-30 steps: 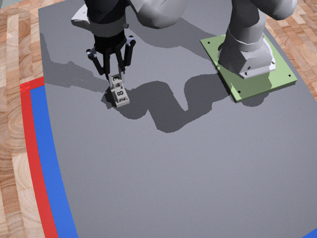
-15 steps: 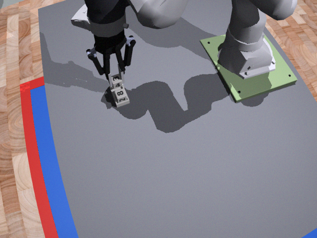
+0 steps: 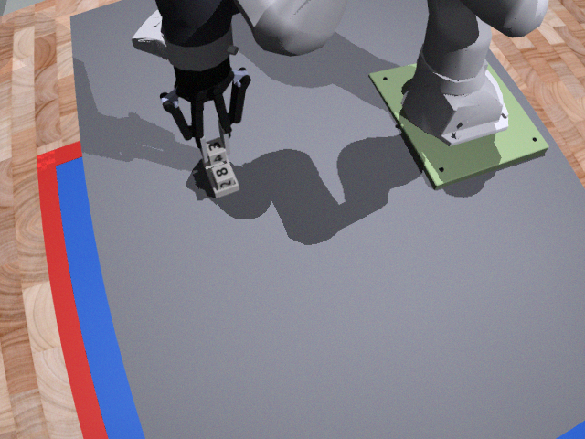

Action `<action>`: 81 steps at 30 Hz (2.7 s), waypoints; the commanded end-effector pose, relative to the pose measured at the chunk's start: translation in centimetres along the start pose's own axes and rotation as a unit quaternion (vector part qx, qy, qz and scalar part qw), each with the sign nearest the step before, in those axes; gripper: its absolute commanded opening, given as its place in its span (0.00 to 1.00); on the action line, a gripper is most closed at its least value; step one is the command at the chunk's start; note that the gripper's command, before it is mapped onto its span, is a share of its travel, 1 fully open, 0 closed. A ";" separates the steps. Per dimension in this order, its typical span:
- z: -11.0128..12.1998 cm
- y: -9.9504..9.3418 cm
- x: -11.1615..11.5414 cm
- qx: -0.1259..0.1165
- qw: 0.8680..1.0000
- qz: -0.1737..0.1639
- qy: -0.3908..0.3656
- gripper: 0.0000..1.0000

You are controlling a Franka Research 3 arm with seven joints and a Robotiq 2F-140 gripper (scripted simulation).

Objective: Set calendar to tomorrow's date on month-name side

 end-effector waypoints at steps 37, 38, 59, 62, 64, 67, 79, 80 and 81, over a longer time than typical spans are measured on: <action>0.0 2.1 -0.1 -0.001 1.000 -0.001 0.006 0.16; 0.0 2.1 -0.1 -0.001 1.000 -0.001 0.006 0.16; 0.0 2.1 -0.1 -0.001 1.000 -0.001 0.006 0.16; 0.0 2.1 -0.1 -0.001 1.000 -0.001 0.006 0.16; 0.0 2.2 -0.1 -0.001 1.000 -0.001 0.006 0.16; 0.0 2.3 -0.1 -0.001 1.000 -0.001 0.006 0.16; 0.0 2.7 -0.1 -0.001 1.000 -0.001 0.006 0.16; 0.0 2.8 -0.1 -0.001 1.000 -0.001 0.006 0.16; 0.0 2.8 -0.1 -0.001 1.000 -0.001 0.006 0.16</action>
Point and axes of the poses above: the point where the finger pads meet when closed, its own y axis out along the fingers, its own z axis across the jaws, x = y × z, the point moved 2 cm from there along -y, back along the fingers, and after that the axes turned 15 degrees about -y, right-handed, at the moved point
